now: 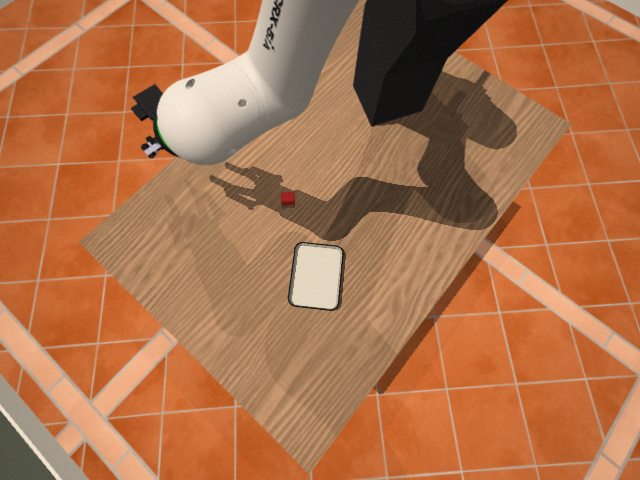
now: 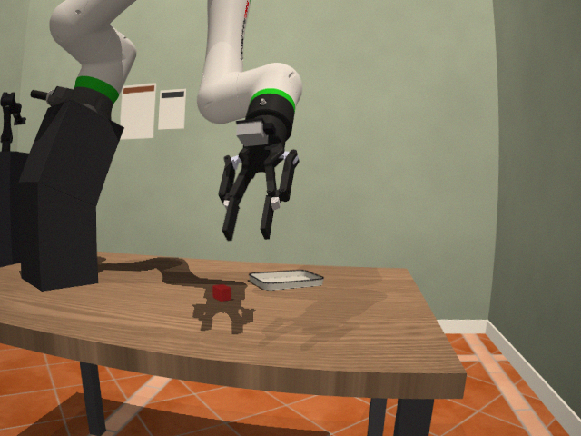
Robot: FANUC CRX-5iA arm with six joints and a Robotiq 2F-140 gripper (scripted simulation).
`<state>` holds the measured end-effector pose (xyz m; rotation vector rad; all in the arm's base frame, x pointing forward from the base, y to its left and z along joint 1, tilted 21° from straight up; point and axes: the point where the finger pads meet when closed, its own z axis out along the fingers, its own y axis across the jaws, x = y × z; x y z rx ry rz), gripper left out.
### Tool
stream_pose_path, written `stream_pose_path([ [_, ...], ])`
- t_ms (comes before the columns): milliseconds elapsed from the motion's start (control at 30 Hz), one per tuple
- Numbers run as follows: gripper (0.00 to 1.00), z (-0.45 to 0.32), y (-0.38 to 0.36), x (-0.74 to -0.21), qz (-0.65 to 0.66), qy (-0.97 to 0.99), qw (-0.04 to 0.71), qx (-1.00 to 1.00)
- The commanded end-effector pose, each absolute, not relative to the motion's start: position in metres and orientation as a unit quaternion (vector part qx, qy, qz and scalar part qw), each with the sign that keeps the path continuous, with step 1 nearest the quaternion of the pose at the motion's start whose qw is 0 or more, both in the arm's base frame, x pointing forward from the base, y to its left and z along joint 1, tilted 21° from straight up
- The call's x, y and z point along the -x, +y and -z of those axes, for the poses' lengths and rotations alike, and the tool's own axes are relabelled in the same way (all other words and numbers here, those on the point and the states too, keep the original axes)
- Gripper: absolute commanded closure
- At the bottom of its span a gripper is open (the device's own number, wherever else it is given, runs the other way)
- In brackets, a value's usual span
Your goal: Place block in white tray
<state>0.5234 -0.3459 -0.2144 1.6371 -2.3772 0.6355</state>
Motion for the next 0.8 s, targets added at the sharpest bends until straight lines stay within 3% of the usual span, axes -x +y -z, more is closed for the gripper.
stream_pose_path([
  [0,0.58,0.214,-0.350,-0.515,-0.193,-0.794,0.106,-0.566],
  [767,0.58,0.220,-0.349,-0.484,-0.141,-0.765,0.116,-0.617],
])
